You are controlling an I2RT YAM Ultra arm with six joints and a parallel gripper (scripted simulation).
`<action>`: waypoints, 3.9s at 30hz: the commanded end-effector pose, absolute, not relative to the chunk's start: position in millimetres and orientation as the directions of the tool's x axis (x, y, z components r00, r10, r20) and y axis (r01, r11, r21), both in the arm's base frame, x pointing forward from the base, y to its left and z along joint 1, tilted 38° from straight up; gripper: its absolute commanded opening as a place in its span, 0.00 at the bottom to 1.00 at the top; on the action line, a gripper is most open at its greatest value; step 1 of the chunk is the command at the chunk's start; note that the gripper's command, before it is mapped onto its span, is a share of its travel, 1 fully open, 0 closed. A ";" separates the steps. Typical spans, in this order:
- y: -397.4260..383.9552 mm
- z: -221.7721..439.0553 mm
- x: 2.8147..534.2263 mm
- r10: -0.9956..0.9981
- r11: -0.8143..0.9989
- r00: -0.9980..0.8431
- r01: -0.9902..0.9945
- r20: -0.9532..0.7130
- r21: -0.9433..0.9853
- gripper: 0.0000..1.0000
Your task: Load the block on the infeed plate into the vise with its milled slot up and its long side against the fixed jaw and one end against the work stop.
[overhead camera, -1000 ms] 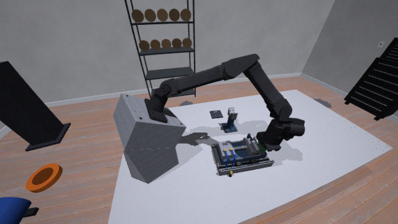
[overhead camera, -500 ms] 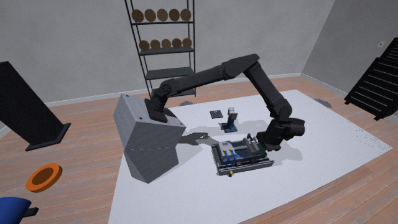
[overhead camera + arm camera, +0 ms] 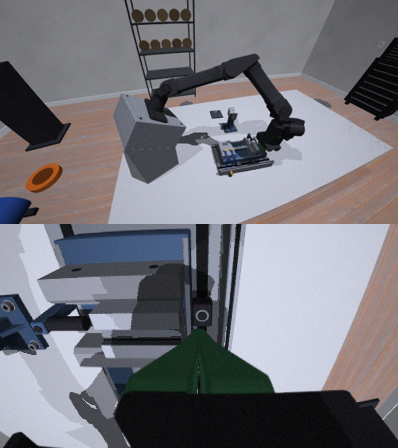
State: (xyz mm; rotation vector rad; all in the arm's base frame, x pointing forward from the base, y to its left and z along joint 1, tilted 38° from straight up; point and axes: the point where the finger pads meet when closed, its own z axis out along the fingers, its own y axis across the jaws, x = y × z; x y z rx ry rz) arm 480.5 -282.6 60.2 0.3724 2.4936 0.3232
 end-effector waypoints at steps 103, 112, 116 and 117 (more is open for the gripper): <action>-291.6 70.7 489.0 0.330 0.937 -0.763 0.193 -0.556 0.292 0.00; -291.2 72.1 489.5 0.329 0.938 -0.761 0.192 -0.559 0.290 0.00; -290.9 73.5 490.0 0.327 0.938 -0.760 0.190 -0.561 0.288 0.00; -290.8 73.9 490.2 0.326 0.939 -0.760 0.190 -0.562 0.288 0.00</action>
